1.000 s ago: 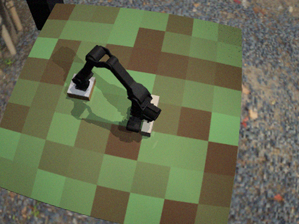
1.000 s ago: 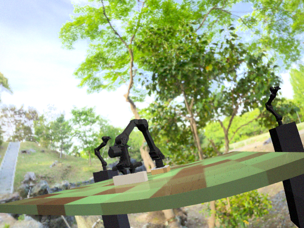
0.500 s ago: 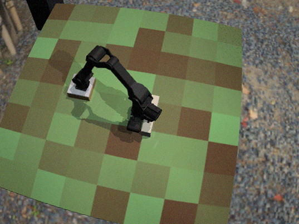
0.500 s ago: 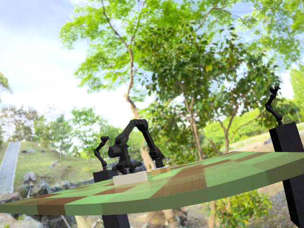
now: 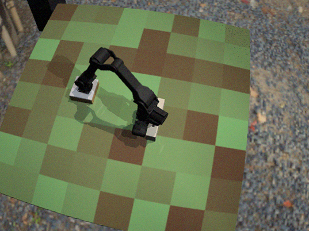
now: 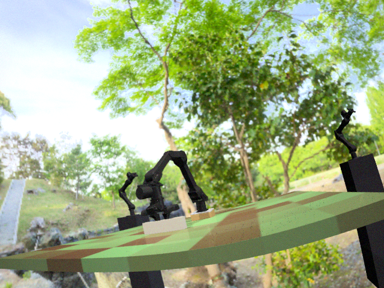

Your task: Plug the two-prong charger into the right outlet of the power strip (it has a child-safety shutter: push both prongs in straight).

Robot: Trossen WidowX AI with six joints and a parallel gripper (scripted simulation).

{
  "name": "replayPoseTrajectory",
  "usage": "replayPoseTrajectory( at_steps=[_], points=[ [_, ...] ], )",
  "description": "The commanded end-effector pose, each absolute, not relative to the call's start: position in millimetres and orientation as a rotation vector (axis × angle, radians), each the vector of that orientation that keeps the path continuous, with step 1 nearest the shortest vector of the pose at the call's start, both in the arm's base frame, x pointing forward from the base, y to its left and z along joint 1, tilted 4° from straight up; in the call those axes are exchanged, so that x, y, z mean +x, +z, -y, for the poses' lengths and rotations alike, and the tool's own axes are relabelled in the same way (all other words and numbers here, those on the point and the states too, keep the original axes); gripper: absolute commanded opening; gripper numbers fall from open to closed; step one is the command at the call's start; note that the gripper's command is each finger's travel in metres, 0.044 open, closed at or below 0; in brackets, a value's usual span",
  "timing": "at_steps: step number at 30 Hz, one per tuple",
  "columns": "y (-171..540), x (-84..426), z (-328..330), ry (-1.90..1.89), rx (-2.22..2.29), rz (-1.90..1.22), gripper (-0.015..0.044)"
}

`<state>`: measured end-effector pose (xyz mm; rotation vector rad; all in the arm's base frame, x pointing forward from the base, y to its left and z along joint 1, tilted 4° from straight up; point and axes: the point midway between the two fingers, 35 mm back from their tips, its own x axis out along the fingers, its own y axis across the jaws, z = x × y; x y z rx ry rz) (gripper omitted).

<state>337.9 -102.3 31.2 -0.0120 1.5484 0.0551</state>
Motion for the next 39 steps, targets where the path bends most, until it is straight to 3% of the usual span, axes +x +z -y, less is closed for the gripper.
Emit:
replayPoseTrajectory(
  at_steps=[1, 39],
  points=[
    [32.3, 340.4, 102.0, 0.054, -0.007, -1.546, 0.0000],
    [33.5, 349.4, 101.9, 0.054, -0.007, -1.545, 0.0000]
  ],
)
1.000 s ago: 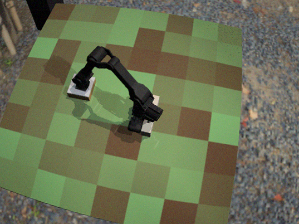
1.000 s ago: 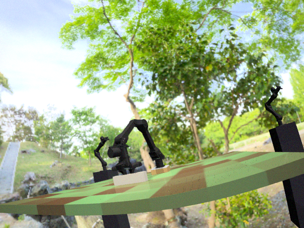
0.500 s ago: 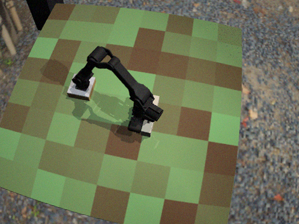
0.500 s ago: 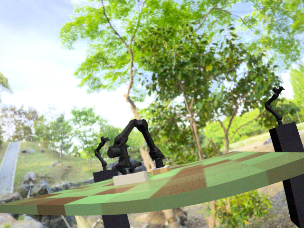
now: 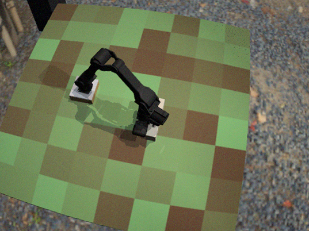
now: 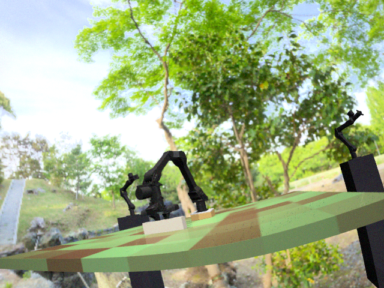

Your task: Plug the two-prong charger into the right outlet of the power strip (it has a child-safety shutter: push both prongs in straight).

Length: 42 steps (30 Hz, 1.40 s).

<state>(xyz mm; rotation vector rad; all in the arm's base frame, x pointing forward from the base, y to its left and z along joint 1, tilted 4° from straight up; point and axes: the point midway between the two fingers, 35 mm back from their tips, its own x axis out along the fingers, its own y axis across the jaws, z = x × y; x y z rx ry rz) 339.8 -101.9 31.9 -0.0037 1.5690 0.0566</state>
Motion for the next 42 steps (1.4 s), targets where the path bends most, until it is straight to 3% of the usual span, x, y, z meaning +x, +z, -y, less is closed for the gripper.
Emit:
replayPoseTrajectory(
  at_steps=[1, 42],
  points=[
    [34, 350, 102, 0.054, -0.007, -1.545, 0.0000],
    [32, 348, 102, 0.055, -0.002, -1.577, 0.0000]
  ],
)
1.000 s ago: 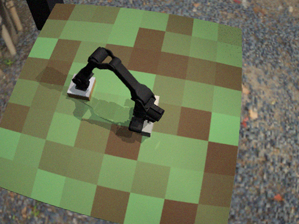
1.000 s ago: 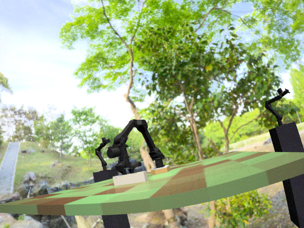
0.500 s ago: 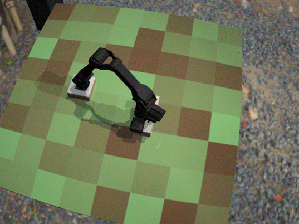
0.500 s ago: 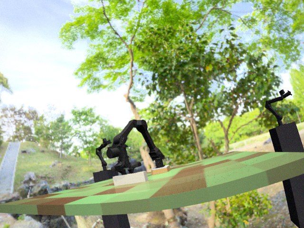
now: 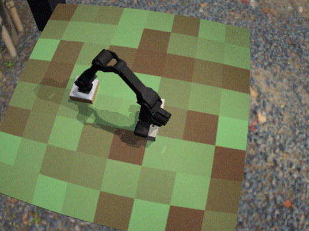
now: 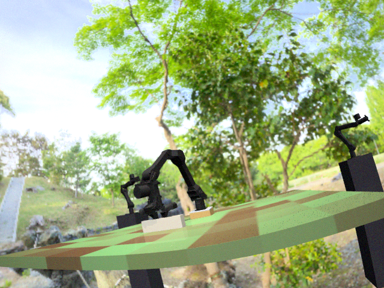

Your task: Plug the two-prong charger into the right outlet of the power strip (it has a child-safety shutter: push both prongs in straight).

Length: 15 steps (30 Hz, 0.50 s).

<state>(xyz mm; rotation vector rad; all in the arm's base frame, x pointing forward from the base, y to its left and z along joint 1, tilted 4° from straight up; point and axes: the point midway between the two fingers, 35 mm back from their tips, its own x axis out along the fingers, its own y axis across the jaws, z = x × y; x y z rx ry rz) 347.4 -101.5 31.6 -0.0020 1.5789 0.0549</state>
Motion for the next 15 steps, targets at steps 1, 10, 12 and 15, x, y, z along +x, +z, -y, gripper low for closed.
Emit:
replayPoseTrajectory(
  at_steps=[1, 10, 12, 15],
  points=[
    [31.7, 347.7, 101.6, 0.055, -0.002, -1.577, 0.0000],
    [31.7, 347.7, 101.6, 0.055, -0.002, -1.577, 0.0157],
    [31.7, 347.7, 101.6, 0.055, -0.002, -1.577, 0.0210],
    [31.7, 347.7, 101.6, 0.055, -0.002, -1.577, 0.0289]
  ],
)
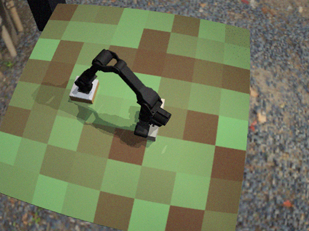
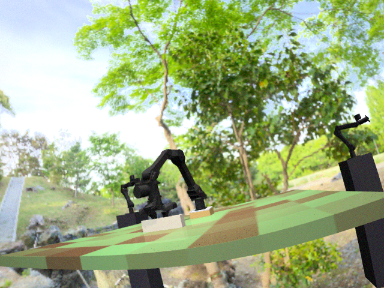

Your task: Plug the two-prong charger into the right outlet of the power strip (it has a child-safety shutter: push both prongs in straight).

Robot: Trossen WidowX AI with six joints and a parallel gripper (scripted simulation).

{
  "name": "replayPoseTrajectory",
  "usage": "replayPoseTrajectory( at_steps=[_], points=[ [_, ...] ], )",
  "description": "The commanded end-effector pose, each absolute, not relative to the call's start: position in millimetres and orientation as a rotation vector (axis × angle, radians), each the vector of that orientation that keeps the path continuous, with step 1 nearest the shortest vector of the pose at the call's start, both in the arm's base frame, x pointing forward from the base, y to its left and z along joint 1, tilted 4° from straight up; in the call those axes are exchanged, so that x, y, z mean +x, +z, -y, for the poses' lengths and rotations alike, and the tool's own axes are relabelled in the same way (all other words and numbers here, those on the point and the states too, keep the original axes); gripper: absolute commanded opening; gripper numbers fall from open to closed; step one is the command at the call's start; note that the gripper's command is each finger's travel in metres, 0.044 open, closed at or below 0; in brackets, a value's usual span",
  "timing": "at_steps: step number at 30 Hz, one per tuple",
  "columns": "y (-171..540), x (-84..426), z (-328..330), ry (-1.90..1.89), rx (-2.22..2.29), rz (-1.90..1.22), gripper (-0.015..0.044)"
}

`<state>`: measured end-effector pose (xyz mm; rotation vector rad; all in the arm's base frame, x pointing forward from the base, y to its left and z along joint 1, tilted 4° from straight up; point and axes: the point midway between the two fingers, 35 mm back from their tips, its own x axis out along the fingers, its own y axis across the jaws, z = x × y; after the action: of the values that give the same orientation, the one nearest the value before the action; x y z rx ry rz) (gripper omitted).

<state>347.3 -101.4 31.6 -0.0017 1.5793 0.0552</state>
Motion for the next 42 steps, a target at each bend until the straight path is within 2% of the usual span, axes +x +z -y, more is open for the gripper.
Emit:
replayPoseTrajectory(
  at_steps=[1, 6, 42],
  points=[
    [31.7, 347.7, 101.6, 0.055, -0.002, -1.577, 0.0315],
    [31.7, 347.6, 101.6, 0.055, -0.002, -1.577, 0.0440],
    [30.7, 339.0, 101.9, 0.054, -0.005, -1.555, 0.0440]
  ],
)
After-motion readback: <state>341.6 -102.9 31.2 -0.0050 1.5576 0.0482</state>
